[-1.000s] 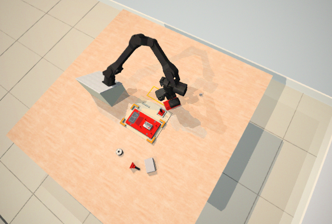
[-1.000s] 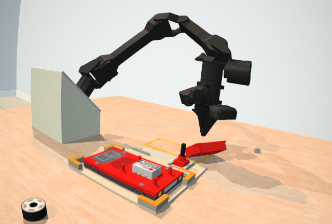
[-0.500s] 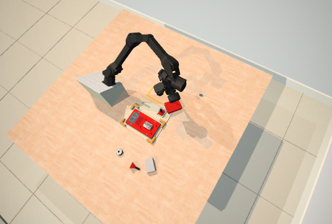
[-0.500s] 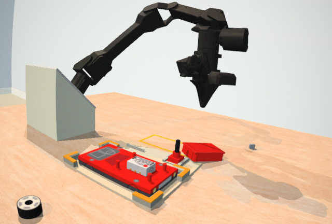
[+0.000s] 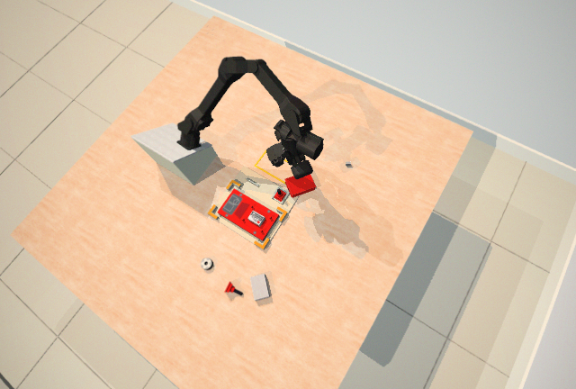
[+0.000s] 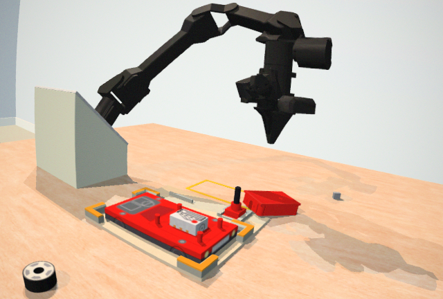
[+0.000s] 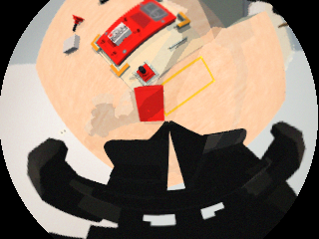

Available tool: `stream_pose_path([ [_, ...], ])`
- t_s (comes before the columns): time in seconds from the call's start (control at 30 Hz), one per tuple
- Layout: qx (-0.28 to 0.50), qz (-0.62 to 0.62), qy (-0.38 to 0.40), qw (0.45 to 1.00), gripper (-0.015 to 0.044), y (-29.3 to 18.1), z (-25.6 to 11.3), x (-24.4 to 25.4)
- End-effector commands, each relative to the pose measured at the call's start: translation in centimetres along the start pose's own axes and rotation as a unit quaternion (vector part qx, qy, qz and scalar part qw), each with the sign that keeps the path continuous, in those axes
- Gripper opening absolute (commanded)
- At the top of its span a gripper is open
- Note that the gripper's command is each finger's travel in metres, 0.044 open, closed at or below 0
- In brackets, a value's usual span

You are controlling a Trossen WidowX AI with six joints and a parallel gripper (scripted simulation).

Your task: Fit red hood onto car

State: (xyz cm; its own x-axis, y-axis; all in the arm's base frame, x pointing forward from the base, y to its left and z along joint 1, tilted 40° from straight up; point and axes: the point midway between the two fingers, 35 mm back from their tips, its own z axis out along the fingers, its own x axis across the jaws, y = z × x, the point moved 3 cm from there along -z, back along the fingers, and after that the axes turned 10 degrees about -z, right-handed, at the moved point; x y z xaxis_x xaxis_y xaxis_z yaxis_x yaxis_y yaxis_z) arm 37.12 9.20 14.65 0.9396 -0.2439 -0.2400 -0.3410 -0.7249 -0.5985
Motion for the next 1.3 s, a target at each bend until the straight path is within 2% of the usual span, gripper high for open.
stream_pose_path([
  [0.0,0.000,-0.027,0.001,1.000,0.0052,0.0,0.1,0.1],
  [0.23,0.001,-0.311,0.000,0.950,0.0236,0.1,0.9,0.8],
  [0.37,0.001,-0.467,-0.001,0.884,0.0341,0.2,1.4,1.2],
  [0.5,0.002,-0.609,-0.002,0.793,0.0440,0.3,1.8,1.6],
  [0.7,0.003,-0.789,-0.002,0.615,0.0440,0.4,2.6,2.1],
  [0.9,0.005,-0.918,-0.002,0.397,0.0440,0.6,3.3,2.7],
  [1.0,0.006,-0.961,-0.002,0.277,0.0440,0.7,3.7,2.9],
  [1.27,0.008,-0.999,-0.001,0.038,0.0440,0.9,4.5,3.4],
])
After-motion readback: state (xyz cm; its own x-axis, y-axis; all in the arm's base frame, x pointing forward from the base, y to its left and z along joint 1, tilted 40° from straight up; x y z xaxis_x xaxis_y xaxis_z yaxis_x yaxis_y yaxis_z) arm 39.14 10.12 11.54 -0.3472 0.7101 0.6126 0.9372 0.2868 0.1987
